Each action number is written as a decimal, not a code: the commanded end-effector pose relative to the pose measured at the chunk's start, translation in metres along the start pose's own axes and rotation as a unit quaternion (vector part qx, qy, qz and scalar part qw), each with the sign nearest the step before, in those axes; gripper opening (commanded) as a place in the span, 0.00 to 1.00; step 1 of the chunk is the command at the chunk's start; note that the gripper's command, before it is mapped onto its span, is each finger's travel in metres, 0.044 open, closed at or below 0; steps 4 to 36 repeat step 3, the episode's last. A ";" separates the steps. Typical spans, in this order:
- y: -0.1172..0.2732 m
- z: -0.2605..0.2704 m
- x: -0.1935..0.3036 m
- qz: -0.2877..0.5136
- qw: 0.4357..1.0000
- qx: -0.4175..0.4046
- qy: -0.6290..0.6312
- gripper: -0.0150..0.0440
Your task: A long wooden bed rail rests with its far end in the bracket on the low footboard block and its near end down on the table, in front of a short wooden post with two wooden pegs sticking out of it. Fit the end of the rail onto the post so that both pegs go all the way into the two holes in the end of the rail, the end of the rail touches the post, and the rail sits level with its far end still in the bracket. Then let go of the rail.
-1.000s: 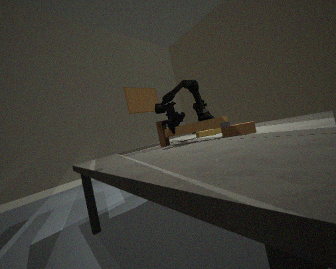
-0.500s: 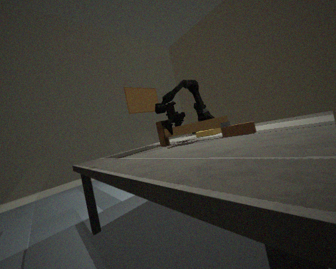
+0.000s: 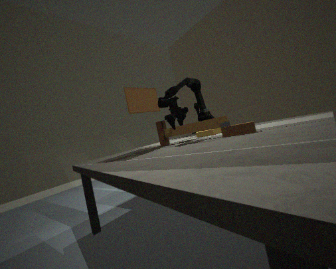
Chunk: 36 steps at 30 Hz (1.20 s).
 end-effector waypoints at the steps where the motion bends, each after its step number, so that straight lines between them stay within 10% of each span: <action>1: 0.001 0.000 0.000 0.001 1.000 0.001 -0.002 1.00; 36: 0.001 0.000 0.000 0.001 1.000 0.001 -0.002 1.00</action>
Point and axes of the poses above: the point midway between the two fingers, 35 mm back from their tips, its own y axis back along the fingers, its own z axis across the jaws, x = y × z, the point moved 7 cm from there along y, back along the fingers, and after that the axes turned 15 degrees about -y, right-handed, at the moved point
